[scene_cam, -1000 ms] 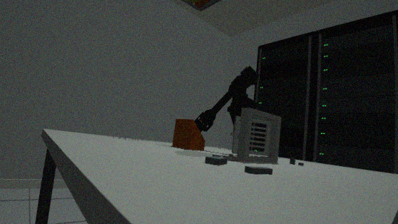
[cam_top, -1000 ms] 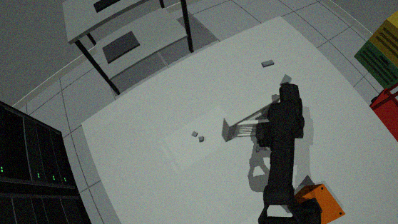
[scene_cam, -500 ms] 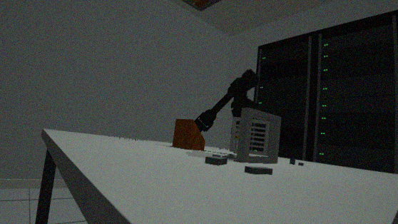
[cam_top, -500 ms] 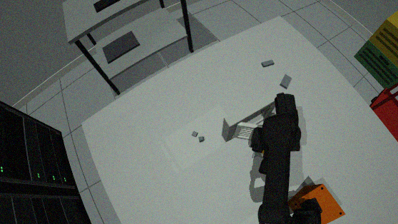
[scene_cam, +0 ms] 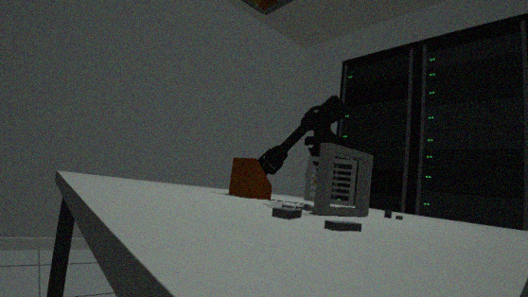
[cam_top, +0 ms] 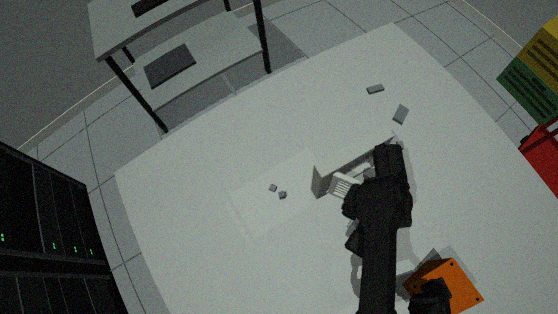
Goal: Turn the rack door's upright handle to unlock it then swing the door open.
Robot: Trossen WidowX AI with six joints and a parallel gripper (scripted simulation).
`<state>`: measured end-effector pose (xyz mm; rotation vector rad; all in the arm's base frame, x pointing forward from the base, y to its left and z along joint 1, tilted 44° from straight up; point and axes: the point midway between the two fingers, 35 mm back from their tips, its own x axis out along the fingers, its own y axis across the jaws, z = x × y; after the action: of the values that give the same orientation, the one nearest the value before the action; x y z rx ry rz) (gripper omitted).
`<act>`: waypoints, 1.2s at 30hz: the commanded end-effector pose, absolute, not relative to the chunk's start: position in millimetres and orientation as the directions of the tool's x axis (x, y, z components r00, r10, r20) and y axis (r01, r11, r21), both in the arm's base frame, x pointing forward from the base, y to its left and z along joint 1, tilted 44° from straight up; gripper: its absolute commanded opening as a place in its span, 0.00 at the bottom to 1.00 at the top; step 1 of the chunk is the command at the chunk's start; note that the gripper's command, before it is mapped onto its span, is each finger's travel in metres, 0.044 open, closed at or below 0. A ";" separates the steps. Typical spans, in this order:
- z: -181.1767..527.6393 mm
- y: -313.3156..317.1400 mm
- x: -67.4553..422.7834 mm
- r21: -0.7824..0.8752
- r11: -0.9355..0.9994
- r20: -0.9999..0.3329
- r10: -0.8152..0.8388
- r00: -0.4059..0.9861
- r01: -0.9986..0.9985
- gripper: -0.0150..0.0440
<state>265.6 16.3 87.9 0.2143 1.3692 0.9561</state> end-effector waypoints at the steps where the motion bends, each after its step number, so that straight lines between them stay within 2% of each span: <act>1: 93.1 21.1 264.8 0.654 0.651 -0.728 0.680 -0.088 -0.385 0.29; 36: 139.6 71.2 269.8 0.674 0.731 -0.726 0.682 -0.088 0.104 0.29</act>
<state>267.7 68.5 136.3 0.6109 1.5977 0.5810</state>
